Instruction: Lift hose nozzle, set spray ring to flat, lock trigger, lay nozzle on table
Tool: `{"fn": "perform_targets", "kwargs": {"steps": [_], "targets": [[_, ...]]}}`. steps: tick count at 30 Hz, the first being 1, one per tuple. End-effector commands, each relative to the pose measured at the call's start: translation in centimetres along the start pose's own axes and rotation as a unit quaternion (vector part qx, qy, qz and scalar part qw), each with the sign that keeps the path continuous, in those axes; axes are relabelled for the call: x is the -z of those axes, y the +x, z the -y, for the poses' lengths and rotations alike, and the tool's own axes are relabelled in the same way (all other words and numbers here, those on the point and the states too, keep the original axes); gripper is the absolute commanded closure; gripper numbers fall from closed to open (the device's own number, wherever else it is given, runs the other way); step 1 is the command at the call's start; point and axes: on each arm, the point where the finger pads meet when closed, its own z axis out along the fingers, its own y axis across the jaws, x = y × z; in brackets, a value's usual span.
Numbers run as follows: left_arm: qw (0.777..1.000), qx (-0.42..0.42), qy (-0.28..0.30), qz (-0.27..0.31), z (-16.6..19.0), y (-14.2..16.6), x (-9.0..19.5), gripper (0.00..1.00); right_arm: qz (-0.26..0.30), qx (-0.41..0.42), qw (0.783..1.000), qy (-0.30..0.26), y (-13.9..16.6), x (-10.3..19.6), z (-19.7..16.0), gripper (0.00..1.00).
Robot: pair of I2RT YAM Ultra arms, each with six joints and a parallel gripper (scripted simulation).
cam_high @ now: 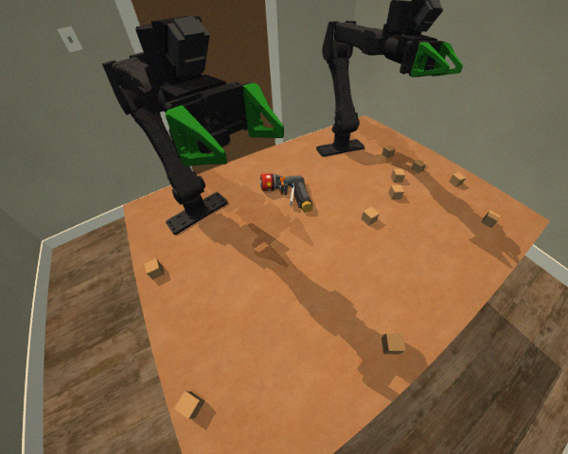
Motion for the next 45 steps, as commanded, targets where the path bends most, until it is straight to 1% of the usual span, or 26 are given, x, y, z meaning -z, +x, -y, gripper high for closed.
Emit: {"fn": "perform_targets", "kwargs": {"steps": [1,3,5,9,15,20,22,26,30,33,37,39,42,45], "targets": [[1.0,0.003,0.001,0.027,0.0,-2.2,0.3,0.64,-0.029,0.045,0.998,-0.026,0.5,-0.7,-1.4,0.22],[1.0,0.003,0.001,0.027,0.0,-2.2,0.3,0.64,-0.056,0.078,0.994,-0.044,2.0,-1.2,-2.4,0.22],[1.0,0.003,0.001,0.027,0.0,-2.2,0.3,0.64,-0.056,0.078,0.994,-0.044,2.0,-1.2,-2.4,0.22],[1.0,0.003,0.001,0.027,0.0,-2.2,0.3,0.64,-0.086,0.129,0.985,-0.075,3.4,-1.9,-4.0,0.22],[1.0,0.003,0.001,0.027,0.0,-2.2,0.3,0.64,-0.139,0.2,0.96,-0.136,6.6,-2.8,-6.9,0.22],[1.0,0.003,0.001,0.027,0.0,-2.2,0.3,0.64,-0.175,0.259,0.931,-0.19,9.2,-3.0,-9.3,0.22],[1.0,0.003,0.001,0.027,0.0,-2.2,0.3,0.64,-0.175,0.259,0.931,-0.19,9.2,-3.0,-9.3,0.22],[1.0,0.003,0.001,0.027,0.0,-2.2,0.3,0.64,-0.198,0.303,0.902,-0.234,11.2,-3.0,-11.2,0.22],[1.0,0.003,0.001,0.027,0.0,-2.2,0.3,0.64,-0.22,0.346,0.866,-0.285,13.5,-2.6,-13.2,0.22],[1.0,0.003,0.001,0.027,0.0,-2.2,0.3,0.64,-0.234,0.376,0.836,-0.324,15.2,-2.1,-14.6,0.22],[1.0,0.003,0.001,0.027,0.0,-2.2,0.3,0.64,-0.249,0.414,0.79,-0.377,17.4,-1.2,-16.4,0.22],[1.0,0.003,0.001,0.027,0.0,-2.2,0.3,0.64,-0.249,0.414,0.79,-0.377,17.4,-1.2,-16.4,0.22],[1.0,0.003,0.001,0.027,0.0,-2.2,0.3,0.64,-0.255,0.44,0.755,-0.414,18.9,-0.5,-17.7,0.22],[1.0,0.003,0.001,0.027,0.0,-2.2,0.3,0.64,-0.26,0.463,0.714,-0.457,20.5,0.5,-19.0,0.22]]}}
